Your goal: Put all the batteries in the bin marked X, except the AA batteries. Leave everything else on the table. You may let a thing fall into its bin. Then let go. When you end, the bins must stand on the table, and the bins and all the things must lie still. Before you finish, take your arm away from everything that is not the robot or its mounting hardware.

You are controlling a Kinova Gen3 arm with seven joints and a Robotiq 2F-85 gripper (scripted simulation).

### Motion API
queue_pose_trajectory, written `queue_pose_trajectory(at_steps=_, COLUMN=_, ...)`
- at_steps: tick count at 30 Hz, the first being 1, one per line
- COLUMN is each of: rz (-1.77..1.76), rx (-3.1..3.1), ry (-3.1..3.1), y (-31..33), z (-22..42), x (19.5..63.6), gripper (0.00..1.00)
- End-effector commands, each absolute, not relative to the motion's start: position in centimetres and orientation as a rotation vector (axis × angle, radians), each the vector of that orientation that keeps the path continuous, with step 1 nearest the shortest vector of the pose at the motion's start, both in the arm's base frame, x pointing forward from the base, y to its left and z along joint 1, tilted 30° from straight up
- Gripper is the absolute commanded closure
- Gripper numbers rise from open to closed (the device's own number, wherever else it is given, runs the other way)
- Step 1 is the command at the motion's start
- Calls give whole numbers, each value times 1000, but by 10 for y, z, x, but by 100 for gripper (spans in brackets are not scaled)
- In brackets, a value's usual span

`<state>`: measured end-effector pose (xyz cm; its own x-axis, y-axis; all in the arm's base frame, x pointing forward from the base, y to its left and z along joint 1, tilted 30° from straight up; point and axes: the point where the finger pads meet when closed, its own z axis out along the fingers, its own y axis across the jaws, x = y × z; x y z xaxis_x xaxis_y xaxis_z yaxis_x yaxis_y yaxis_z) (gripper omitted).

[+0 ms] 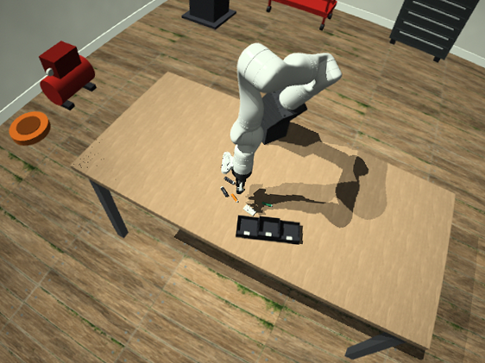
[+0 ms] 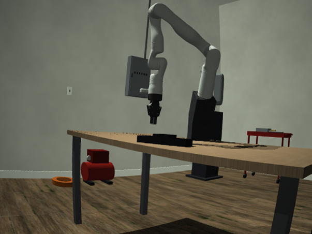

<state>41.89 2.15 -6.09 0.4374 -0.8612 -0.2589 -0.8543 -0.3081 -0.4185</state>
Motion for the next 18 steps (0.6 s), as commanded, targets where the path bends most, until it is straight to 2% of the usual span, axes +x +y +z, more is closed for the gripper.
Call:
queue_pose_trajectory(at_steps=1, rz=37, rx=-2071, ry=1603, y=12, z=-83, x=420, gripper=76)
queue_pose_trajectory(at_steps=18, rz=283, rx=-1410, ry=2241, y=11, z=-84, x=418, gripper=76)
